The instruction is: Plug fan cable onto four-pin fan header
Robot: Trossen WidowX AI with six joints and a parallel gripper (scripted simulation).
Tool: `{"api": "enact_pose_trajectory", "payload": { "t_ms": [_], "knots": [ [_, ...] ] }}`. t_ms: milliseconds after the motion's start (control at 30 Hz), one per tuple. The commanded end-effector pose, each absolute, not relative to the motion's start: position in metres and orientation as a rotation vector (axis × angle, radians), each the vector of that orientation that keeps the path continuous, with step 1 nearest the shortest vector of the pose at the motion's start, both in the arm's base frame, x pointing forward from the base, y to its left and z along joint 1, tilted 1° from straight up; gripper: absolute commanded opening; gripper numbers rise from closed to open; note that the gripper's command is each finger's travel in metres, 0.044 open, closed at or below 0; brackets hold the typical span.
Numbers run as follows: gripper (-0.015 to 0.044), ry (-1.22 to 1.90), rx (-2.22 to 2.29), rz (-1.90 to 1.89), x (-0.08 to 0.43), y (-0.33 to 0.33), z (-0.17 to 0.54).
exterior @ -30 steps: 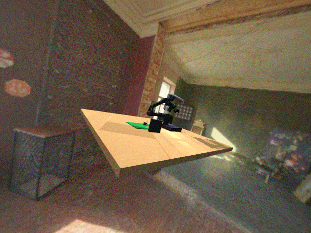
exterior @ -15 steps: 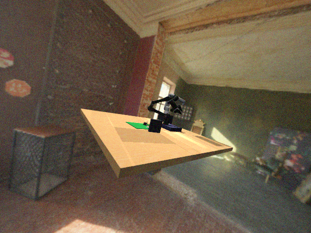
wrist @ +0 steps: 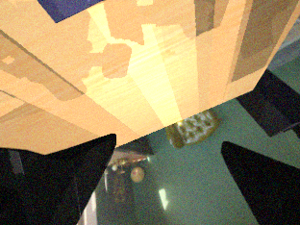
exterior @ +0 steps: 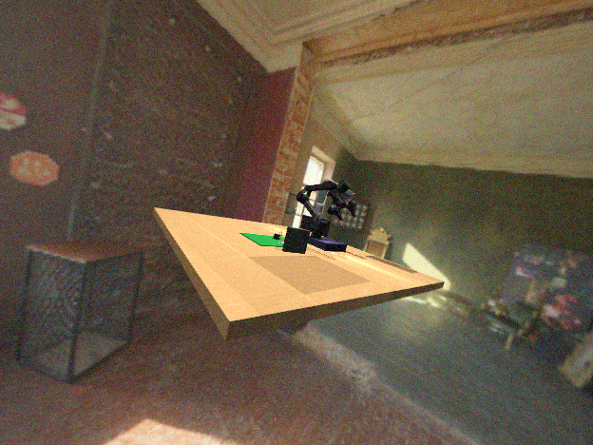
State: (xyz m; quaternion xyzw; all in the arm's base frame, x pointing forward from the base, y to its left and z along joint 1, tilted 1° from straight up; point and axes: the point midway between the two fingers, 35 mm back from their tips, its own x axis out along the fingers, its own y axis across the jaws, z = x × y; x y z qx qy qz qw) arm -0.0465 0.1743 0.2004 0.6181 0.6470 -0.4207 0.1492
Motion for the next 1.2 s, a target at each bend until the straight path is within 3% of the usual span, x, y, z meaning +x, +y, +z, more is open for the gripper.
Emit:
{"api": "enact_pose_trajectory", "payload": {
  "t_ms": [0, 367, 733, 1000, 1167],
  "knots": [
    [0.044, 1.592, 2.033, -1.324, -0.002, 0.194, 0.197],
    [0.044, 0.84, 2.488, -1.6, 0.122, 0.19, 0.179],
    [0.044, -0.038, 2.731, -1.865, 0.229, 0.11, 0.151],
    [0.044, -0.646, 2.722, -2.01, 0.273, 0.02, 0.128],
    [0.044, -0.695, 2.716, -2.022, 0.275, 0.012, 0.126]
  ]
}}
